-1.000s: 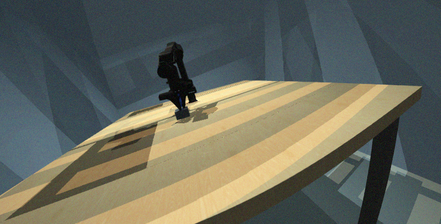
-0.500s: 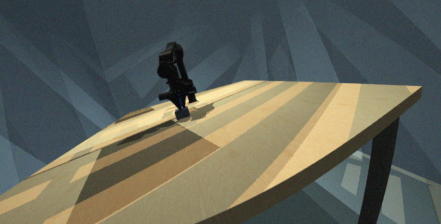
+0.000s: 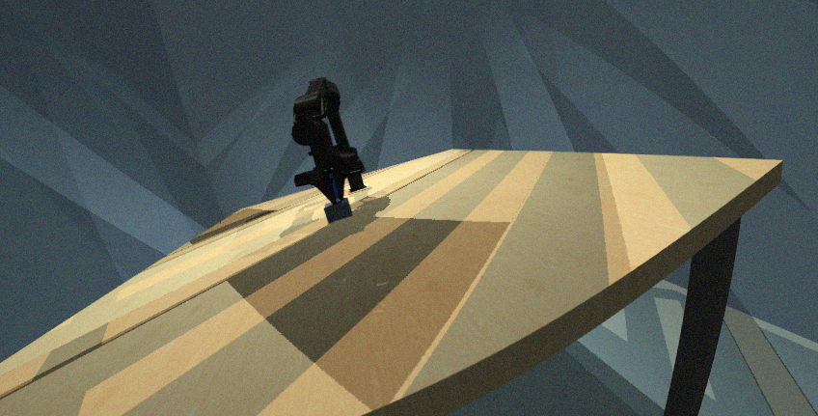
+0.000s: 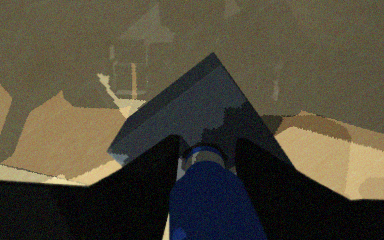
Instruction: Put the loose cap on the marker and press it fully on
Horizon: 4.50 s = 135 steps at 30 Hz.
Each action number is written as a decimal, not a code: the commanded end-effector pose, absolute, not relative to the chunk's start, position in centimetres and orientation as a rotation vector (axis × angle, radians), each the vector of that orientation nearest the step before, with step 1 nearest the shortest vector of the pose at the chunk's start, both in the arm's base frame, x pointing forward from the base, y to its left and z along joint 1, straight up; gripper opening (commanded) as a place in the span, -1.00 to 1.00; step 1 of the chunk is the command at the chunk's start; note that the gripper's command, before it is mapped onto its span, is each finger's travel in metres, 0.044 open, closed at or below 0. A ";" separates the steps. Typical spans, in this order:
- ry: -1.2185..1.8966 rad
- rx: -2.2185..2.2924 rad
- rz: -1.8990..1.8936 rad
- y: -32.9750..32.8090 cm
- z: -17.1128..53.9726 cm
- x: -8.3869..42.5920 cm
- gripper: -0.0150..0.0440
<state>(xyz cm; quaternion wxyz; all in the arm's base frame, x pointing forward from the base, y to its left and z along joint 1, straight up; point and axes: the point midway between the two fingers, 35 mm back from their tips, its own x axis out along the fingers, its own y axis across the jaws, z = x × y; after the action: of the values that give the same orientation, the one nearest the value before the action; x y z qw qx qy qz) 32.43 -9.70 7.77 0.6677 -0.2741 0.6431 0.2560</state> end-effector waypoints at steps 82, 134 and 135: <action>1.442 -0.629 0.564 -9.9 14.7 32.6 1.00; 1.539 0.069 -0.080 -10.6 15.7 31.8 -0.49; 1.539 0.069 -0.080 -10.6 15.5 31.8 -0.49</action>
<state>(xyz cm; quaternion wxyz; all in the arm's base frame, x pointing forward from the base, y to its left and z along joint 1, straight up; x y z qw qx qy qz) 31.94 -10.66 16.15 0.7188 0.0273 0.6938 -0.0358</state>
